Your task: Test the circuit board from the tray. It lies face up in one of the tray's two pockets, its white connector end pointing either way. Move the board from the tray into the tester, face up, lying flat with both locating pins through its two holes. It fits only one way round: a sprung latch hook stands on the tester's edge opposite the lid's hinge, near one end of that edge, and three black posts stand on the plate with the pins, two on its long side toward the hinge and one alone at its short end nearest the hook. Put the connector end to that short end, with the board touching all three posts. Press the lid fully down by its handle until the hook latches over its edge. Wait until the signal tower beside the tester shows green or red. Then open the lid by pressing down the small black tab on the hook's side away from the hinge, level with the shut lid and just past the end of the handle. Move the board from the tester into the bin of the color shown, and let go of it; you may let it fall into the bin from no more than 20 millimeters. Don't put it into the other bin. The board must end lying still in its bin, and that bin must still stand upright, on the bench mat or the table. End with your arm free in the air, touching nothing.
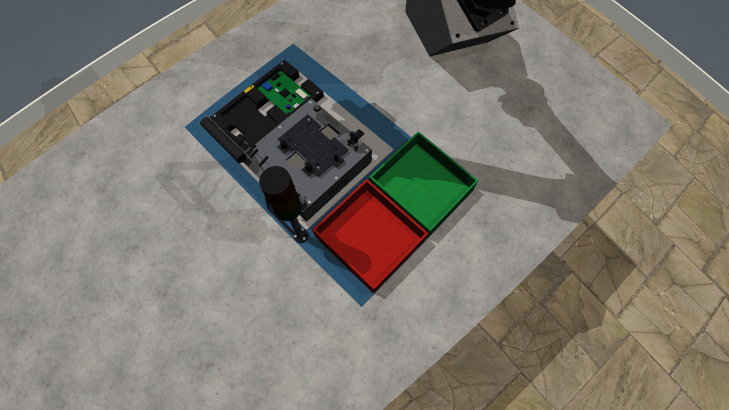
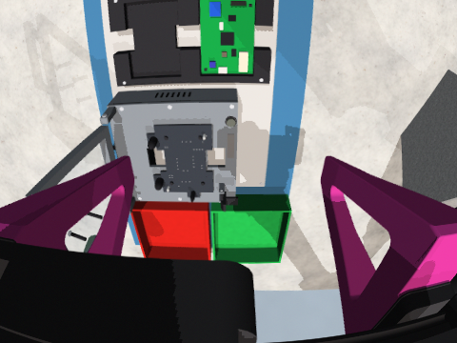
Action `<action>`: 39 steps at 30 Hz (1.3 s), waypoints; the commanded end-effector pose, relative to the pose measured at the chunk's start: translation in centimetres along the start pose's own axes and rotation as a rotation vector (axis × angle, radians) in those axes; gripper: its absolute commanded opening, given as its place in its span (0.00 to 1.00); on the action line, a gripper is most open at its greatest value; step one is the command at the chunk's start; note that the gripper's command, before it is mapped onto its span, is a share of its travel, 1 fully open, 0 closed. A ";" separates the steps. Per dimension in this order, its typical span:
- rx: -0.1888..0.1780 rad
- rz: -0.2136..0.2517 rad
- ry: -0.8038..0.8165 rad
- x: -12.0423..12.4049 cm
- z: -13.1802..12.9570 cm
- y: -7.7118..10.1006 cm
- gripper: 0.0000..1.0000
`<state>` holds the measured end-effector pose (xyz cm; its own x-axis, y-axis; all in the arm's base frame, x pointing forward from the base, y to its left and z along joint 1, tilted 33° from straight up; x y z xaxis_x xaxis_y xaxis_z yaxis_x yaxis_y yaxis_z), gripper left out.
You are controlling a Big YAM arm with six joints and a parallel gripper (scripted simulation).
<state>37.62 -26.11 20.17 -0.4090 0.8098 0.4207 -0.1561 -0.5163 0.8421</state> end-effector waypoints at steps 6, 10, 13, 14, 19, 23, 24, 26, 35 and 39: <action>-0.002 -0.006 0.001 -0.2 0.5 -3.7 0.92; -0.002 -0.006 0.001 -0.2 0.5 -6.7 0.92; -0.002 -0.005 0.001 -0.2 0.5 -7.5 0.92; -0.001 -0.006 0.001 -0.2 0.4 -8.4 0.92; -0.002 -0.004 0.001 -0.1 0.4 -12.9 0.92; -0.002 -0.004 0.000 -0.1 0.4 -16.5 0.92; -0.001 -0.004 0.000 -0.1 0.4 -17.3 0.92; -0.001 -0.003 0.000 -0.1 0.3 -19.0 0.92; 0.000 -0.002 -0.001 0.0 0.3 -23.5 0.92; -0.010 -0.012 0.008 -0.4 0.9 -24.8 0.92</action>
<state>41.22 -13.48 -0.16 -0.4244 0.8008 0.4225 -0.1447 -0.5206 0.8414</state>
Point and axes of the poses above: the point where the finger pads meet when closed, its own y axis back along the fingers, its own z axis across the jaws, x = y × z, the point moved 9 cm from there along y, back along the fingers, and after that the axes turned 12 degrees about y, right-handed, at the moved point
